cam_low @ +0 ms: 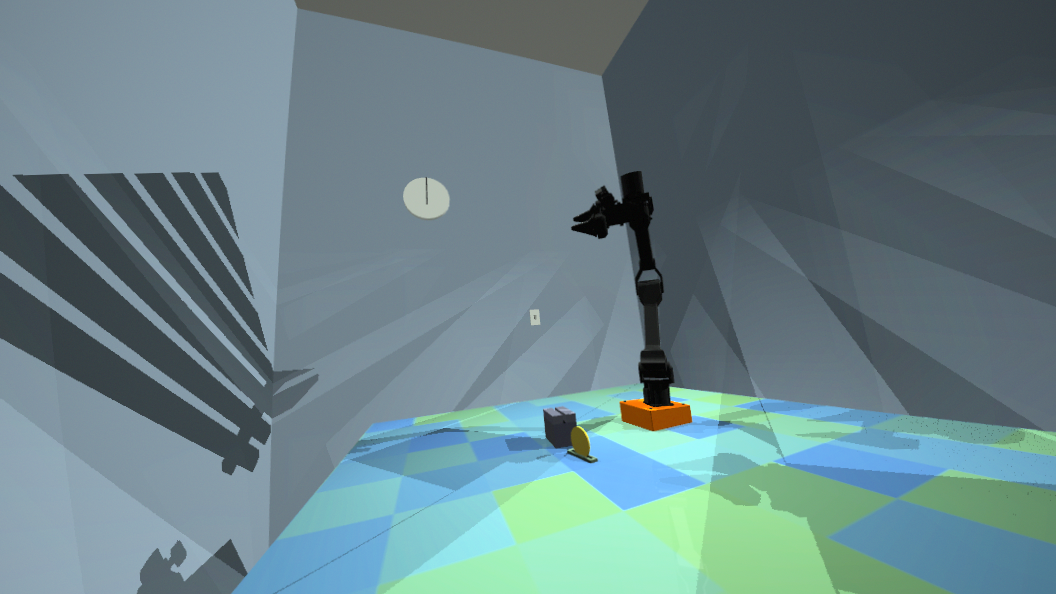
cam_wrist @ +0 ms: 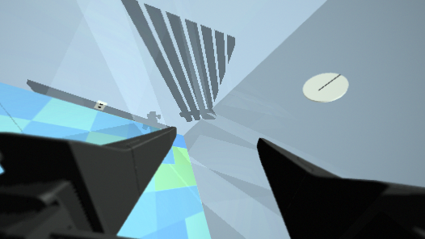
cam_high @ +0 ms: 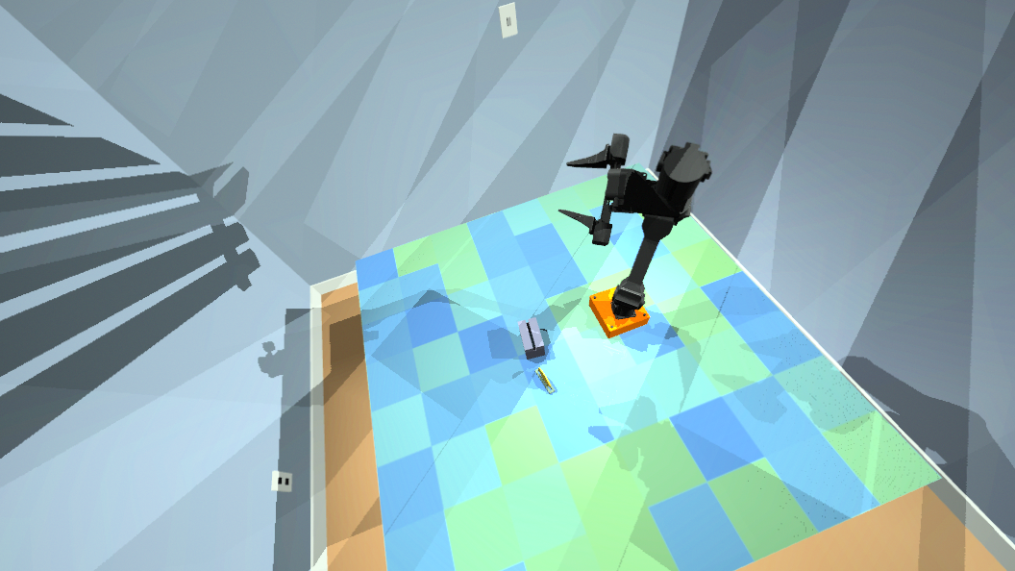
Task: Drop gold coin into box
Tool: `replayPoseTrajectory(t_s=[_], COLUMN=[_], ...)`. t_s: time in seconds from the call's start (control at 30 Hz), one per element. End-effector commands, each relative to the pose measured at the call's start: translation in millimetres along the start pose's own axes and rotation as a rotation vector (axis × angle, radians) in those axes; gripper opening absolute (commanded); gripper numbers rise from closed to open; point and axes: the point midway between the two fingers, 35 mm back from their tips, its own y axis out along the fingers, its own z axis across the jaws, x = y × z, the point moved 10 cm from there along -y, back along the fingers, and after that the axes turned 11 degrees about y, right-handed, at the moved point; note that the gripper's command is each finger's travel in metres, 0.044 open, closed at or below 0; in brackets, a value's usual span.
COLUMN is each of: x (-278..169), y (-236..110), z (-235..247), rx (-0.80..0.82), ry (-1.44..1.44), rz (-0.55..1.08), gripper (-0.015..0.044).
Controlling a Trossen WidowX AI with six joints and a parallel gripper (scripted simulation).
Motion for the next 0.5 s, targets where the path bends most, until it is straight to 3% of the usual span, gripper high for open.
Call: replayPoseTrajectory(t_s=[0.0, 0.27, 0.47], x=[0.1, -6.8, -32.9], y=[0.5, 35.4, 68.5], z=[1.8, 92.2, 162.4], rx=[0.004, 0.185, 0.295], ry=[0.003, 0.193, 0.382], rz=[0.001, 0.139, 0.381], gripper=[0.0374, 0.0164, 0.0161])
